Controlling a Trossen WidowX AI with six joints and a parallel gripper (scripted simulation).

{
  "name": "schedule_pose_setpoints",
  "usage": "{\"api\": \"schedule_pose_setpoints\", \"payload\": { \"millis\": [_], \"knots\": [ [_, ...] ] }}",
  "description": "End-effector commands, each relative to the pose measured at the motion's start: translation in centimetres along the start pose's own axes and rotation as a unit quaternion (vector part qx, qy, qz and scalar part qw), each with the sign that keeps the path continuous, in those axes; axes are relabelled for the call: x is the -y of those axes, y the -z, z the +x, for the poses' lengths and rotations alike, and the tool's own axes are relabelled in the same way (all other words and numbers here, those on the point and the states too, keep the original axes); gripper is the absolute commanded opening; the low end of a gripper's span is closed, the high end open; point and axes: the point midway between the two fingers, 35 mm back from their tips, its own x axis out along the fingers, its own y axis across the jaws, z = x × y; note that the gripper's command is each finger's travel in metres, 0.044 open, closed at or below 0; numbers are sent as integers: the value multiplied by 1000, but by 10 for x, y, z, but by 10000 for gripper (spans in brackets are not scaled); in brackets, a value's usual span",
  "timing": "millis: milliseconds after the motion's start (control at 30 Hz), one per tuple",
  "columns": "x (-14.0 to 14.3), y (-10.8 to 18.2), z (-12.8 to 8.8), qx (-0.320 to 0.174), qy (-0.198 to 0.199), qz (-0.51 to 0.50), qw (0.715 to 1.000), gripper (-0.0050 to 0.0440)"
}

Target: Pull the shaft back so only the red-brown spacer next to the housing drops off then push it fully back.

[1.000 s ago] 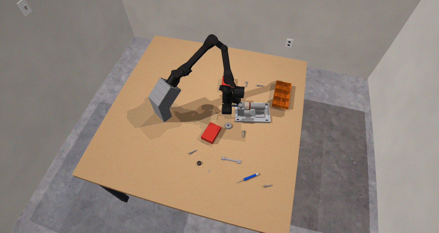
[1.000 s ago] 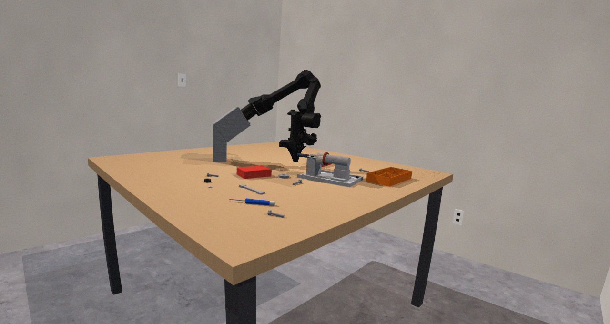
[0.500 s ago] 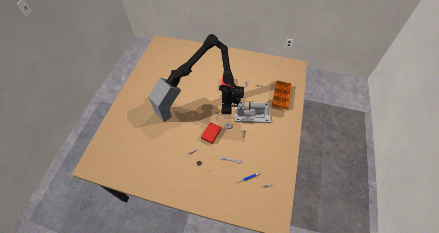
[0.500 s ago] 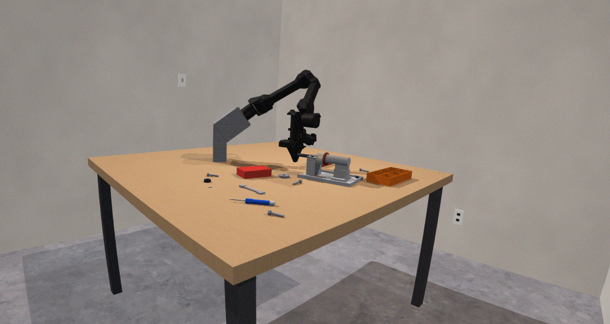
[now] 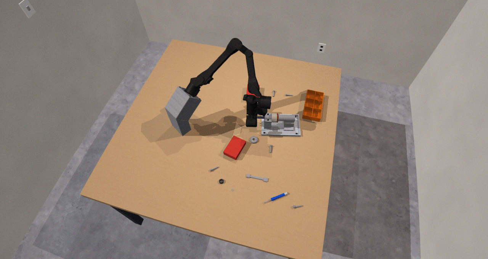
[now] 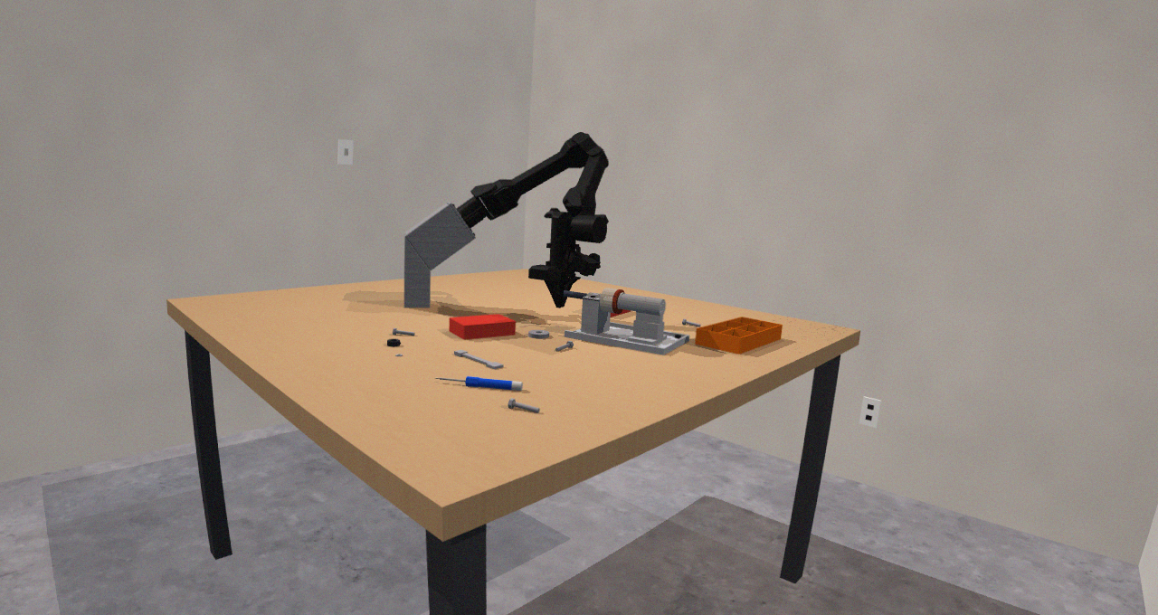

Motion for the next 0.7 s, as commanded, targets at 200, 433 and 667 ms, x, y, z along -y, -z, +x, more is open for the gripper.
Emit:
{"api": "schedule_pose_setpoints", "payload": {
  "millis": [200, 433, 667],
  "knots": [
    [0, 2, 0, -1, -1, 0, 1000, 0],
    [0, 3, 0, -1, -1, 0, 1000, 0],
    [0, 4, 0, -1, -1, 0, 1000, 0]
  ]
}}
